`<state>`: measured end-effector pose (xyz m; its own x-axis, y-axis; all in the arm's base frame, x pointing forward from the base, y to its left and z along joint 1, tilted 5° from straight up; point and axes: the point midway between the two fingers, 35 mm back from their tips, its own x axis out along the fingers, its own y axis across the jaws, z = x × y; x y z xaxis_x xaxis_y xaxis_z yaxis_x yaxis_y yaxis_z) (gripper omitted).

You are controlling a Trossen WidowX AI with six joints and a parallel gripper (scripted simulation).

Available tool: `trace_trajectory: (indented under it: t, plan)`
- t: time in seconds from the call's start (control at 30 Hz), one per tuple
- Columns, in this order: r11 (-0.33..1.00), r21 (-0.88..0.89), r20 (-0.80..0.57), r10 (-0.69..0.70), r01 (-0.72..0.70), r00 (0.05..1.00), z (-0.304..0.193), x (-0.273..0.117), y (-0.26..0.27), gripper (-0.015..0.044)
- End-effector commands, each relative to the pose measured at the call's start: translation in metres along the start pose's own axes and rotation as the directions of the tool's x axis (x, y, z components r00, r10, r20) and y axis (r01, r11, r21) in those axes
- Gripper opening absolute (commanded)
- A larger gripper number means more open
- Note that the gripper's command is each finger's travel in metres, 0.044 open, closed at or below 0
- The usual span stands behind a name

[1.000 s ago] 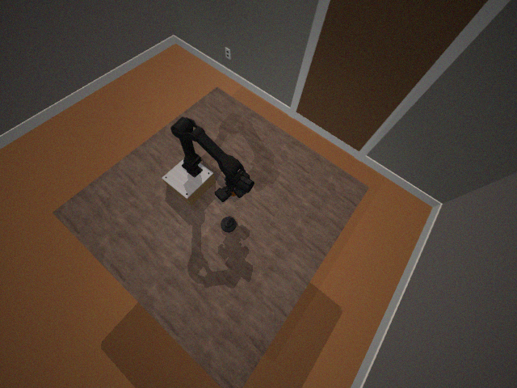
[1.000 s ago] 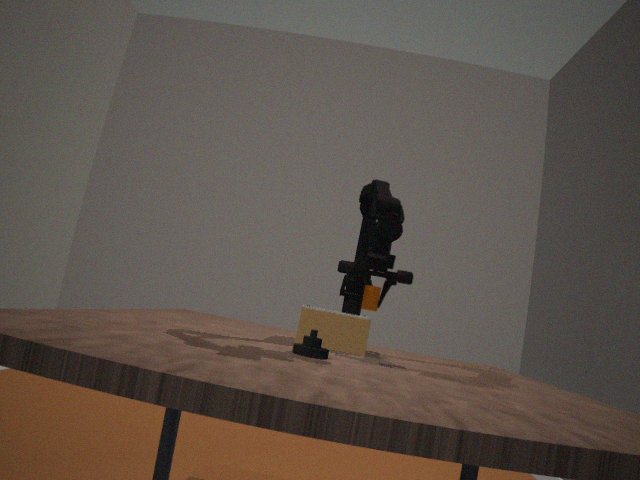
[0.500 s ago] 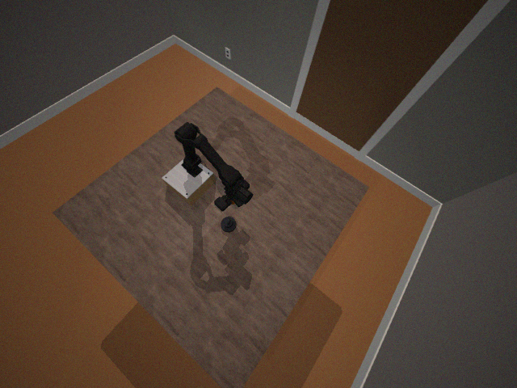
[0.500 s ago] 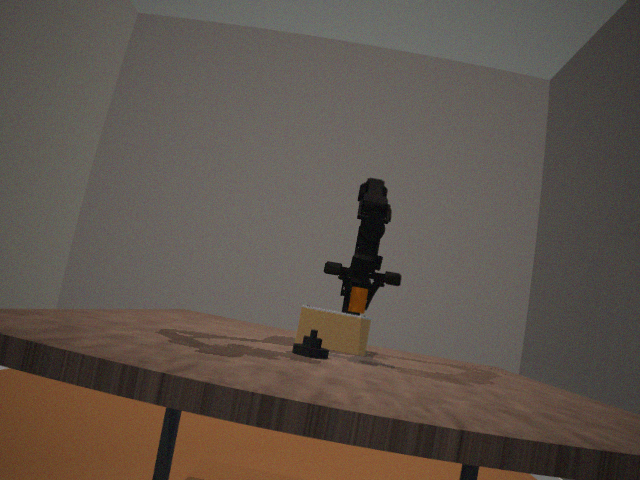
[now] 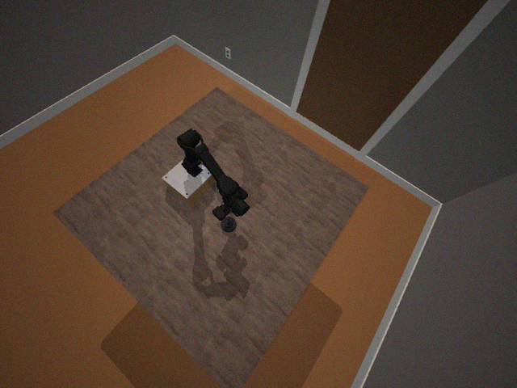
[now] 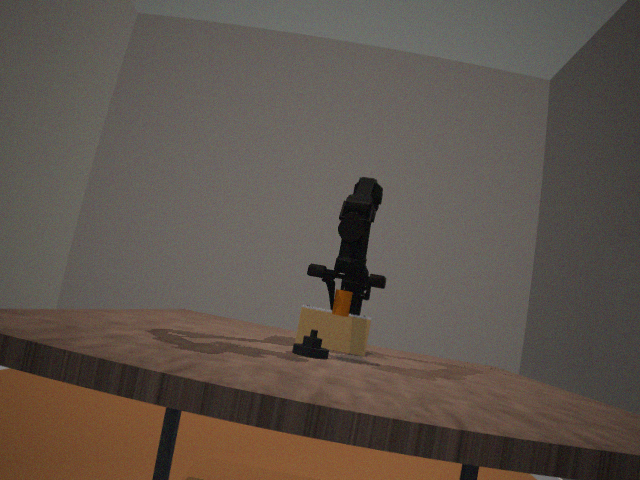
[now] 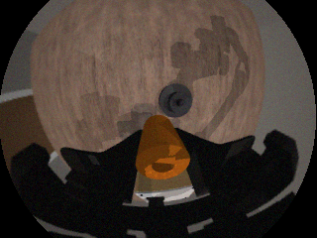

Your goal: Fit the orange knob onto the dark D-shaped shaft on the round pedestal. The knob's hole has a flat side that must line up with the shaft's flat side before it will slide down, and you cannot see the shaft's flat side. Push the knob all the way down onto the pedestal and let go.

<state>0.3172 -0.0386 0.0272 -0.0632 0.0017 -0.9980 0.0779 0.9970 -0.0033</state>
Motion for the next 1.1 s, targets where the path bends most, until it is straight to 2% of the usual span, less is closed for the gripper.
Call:
trace_trajectory:
  t: [0.0, 0.5, 0.9, 1.07]
  plan:
    - [1.0, -0.003, 0.012, -0.004, 0.005, 1.0, 0.009, 0.001, -0.011, 0.0]
    - [1.0, -0.003, 0.012, -0.008, 0.008, 1.0, 0.025, 0.017, -0.05, 0.0]
    - [1.0, -0.003, 0.012, -0.009, 0.009, 1.0, 0.025, 0.044, -0.052, 0.0]
    - [1.0, 0.001, 0.012, -0.009, 0.009, 1.0, 0.026, 0.04, -0.052, 0.0]
